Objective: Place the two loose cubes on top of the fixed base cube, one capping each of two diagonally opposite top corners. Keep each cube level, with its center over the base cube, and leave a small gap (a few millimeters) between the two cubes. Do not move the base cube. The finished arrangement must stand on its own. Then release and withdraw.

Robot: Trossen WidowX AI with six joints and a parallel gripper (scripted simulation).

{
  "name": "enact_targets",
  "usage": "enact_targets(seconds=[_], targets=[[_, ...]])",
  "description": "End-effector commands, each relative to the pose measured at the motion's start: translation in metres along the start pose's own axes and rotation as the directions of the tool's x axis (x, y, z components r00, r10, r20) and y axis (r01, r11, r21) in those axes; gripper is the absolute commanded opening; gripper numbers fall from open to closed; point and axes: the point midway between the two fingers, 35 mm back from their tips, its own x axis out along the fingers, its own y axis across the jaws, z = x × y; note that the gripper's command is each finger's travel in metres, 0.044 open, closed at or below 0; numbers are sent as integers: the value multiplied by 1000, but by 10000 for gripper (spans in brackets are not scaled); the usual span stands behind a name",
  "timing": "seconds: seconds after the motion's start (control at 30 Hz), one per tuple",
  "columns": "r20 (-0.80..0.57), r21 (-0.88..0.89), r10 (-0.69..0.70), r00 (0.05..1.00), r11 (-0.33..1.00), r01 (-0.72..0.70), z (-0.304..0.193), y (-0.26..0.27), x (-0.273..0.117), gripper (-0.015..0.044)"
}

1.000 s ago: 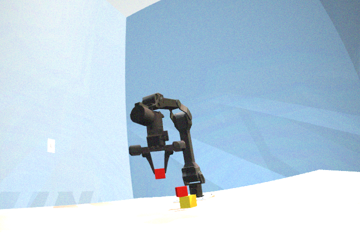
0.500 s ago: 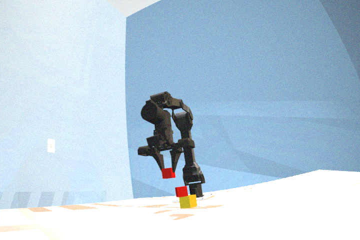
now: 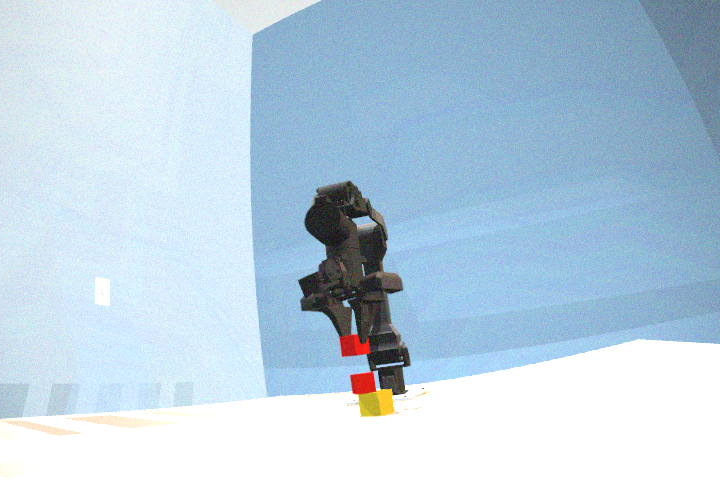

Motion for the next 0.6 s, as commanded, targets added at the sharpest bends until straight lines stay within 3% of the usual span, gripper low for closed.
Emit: enact_targets(seconds=[0.0,0.57], targets=[[2,112,-1,1000,994,1,-5,6,1,105],[1,565,-1,1000,825,1,-24,30,2,105]])
